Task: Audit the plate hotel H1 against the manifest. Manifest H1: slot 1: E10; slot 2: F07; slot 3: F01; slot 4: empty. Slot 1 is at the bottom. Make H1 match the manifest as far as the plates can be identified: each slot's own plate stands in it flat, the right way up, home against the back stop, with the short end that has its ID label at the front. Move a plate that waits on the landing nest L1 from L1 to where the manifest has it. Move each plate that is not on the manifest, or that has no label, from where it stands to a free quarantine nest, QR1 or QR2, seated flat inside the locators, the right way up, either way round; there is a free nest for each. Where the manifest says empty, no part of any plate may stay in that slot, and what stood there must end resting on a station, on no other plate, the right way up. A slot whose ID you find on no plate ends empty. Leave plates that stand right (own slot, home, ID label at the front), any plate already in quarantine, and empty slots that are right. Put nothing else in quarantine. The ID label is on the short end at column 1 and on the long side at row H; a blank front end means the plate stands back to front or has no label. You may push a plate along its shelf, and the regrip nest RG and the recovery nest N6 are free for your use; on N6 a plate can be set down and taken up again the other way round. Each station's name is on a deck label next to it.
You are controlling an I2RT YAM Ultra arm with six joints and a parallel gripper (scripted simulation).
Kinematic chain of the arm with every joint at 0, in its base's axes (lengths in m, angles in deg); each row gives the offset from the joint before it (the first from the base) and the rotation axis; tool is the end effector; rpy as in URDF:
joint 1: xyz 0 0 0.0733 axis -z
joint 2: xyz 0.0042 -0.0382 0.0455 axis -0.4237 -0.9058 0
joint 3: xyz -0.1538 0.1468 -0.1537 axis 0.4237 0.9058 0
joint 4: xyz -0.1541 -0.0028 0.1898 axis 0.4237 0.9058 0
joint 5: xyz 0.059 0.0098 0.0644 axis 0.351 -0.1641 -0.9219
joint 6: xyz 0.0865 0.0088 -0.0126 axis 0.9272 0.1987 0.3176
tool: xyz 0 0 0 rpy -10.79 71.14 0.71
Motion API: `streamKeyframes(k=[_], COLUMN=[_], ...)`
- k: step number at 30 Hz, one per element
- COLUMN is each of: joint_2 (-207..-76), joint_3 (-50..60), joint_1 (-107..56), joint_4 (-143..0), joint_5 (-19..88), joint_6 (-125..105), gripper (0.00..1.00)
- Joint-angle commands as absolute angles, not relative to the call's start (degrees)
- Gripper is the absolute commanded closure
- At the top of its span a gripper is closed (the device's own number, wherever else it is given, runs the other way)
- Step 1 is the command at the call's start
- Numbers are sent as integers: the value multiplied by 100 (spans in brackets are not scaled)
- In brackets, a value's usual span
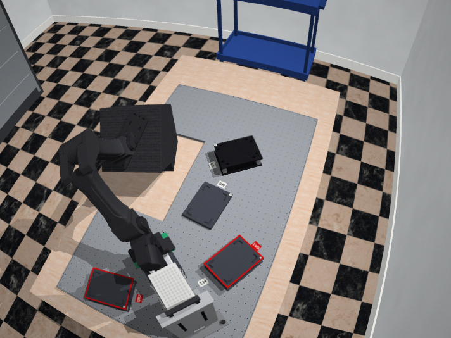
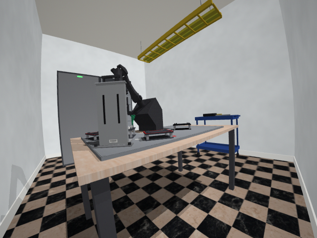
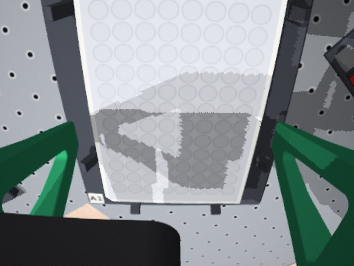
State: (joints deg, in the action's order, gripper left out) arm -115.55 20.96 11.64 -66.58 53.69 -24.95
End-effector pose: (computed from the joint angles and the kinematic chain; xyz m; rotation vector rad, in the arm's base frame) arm 0.2239 -0.1969 0.2186 0.6259 2.4156 -0.7965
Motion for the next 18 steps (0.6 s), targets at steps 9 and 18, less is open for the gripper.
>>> streamKeyframes(k=[9,18], joint_2=[-11822,-11868], joint_3=[2134,2107], joint_1=[1286,1280], joint_4=[-7097,-7185], joint_5=[5250,5249], joint_6=[-2606,-2609], gripper=[0,0])
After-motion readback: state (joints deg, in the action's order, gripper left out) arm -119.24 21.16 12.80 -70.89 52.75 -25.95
